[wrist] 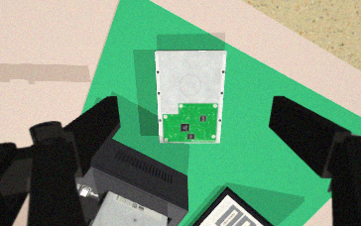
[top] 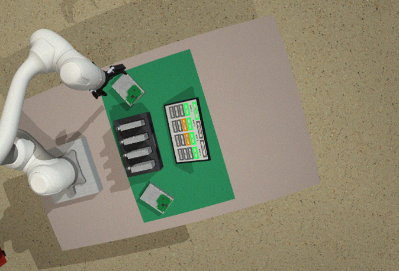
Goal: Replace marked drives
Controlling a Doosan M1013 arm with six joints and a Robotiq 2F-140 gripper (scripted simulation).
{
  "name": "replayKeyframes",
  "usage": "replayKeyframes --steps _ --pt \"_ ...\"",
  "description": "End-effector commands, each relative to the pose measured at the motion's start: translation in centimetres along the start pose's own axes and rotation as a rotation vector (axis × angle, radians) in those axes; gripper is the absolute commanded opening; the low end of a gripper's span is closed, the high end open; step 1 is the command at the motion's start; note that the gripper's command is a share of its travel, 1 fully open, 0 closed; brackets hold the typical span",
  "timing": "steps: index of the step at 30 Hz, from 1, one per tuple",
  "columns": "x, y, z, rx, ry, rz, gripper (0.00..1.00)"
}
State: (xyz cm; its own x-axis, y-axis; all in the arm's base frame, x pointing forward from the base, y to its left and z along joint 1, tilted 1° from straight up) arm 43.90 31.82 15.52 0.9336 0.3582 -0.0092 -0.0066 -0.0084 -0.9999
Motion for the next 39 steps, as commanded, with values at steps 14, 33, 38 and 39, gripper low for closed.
replayKeyframes --steps 14,33,38,39 --pt "0.1 7.5 0.0 0.001 0.000 -0.002 0.89" --pt "0.1 10.8 0.0 0.001 0.000 -0.002 0.89" --pt "0.1 10.9 0.0 0.001 0.000 -0.002 0.89" --pt "0.1 10.9 0.0 0.001 0.000 -0.002 0.89"
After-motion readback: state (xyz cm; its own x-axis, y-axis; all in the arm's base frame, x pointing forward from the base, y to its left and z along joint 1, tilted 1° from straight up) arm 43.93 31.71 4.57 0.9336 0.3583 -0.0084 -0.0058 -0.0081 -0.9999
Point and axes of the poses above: the point where the finger pads meet when closed, its own y axis out along the fingers, its own x axis across the jaws, z = x × y, the point moved 5 cm from there along -y, back along the fingers, and after that the axes turned 5 degrees about y, right-handed, at the moved point
